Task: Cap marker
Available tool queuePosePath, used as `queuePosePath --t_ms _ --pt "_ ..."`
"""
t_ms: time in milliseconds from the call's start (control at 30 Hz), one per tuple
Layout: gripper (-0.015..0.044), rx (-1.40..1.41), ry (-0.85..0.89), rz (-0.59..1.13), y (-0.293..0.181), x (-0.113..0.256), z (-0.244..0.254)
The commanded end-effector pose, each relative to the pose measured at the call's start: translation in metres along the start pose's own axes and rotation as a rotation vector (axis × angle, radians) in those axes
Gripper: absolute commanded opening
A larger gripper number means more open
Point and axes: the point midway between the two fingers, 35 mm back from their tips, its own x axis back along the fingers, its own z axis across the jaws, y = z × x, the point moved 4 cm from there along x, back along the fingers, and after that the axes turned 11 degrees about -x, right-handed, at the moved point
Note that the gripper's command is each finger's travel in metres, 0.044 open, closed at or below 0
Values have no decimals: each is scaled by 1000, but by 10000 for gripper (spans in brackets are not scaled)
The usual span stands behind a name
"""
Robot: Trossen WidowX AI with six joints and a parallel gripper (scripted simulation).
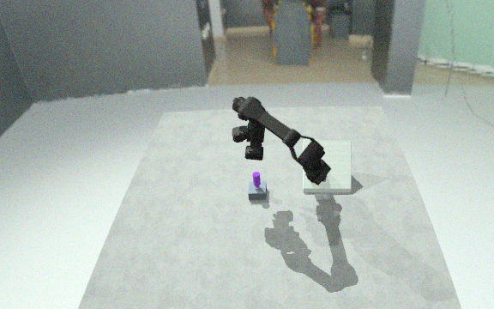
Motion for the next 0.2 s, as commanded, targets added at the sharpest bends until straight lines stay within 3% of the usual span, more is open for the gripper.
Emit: queuePosePath --t_ms 0,167 --pt "236 4 -6 2 0 1 0" --pt "368 4 -6 2 0 1 0"
